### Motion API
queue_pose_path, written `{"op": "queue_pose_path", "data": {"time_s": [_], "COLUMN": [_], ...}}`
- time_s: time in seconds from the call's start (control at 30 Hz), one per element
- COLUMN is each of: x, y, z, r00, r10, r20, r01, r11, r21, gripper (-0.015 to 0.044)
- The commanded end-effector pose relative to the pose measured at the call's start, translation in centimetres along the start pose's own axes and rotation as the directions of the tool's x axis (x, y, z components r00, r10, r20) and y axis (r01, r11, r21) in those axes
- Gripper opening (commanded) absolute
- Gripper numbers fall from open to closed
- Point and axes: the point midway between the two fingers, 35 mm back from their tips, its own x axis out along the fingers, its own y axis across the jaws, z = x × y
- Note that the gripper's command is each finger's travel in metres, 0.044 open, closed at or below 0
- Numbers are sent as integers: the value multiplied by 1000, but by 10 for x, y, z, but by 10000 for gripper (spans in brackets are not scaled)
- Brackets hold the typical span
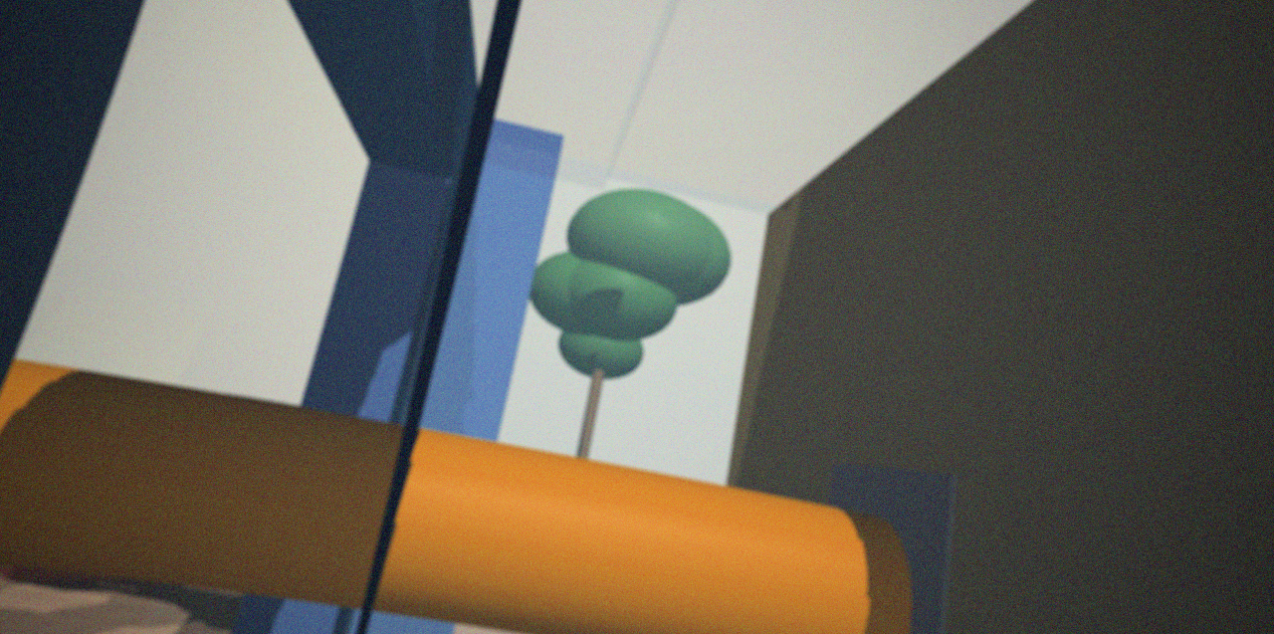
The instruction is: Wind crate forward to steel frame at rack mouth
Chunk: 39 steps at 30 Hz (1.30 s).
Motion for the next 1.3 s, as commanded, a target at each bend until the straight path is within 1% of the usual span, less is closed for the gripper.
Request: {"op": "queue_pose_path", "data": {"time_s": [0.0,1.27], "x": [-4,-22], "y": [-5,-5], "z": [19,56], "r00": [999,999], "r10": [-7,-7], "r20": [40,43], "r01": [8,7], "r11": [1000,1000], "r21": [-12,-12], "gripper": [0,0]}}
